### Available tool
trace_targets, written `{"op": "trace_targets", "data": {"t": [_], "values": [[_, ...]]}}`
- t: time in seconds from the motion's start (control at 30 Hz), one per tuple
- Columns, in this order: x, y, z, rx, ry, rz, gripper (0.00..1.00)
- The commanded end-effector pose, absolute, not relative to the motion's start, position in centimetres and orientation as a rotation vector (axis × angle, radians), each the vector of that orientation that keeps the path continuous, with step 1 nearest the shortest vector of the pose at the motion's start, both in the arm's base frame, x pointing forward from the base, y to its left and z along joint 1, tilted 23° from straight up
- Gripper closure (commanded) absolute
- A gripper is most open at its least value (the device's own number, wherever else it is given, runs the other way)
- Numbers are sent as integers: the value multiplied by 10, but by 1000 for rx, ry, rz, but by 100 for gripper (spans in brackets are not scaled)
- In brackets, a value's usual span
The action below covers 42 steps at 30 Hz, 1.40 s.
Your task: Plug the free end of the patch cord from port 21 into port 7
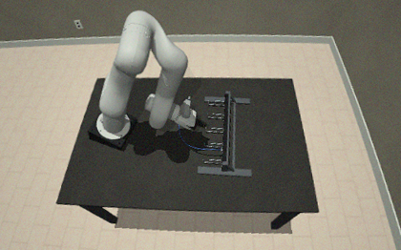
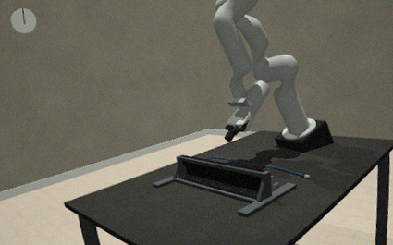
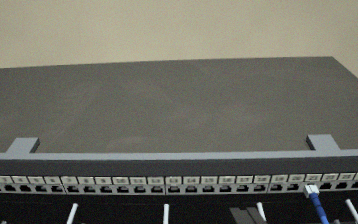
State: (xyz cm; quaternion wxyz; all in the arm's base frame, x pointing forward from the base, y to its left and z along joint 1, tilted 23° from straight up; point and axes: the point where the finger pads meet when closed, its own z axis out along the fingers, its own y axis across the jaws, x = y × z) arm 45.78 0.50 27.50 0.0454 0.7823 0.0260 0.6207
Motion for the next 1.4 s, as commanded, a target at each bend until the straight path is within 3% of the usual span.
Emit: {"op": "trace_targets", "data": {"t": [0.0,0.73,1.37], "values": [[458,5,275,2388,79,1897,100],[456,5,276,2388,79,1897,100],[406,7,287,2388,79,1897,100]]}}
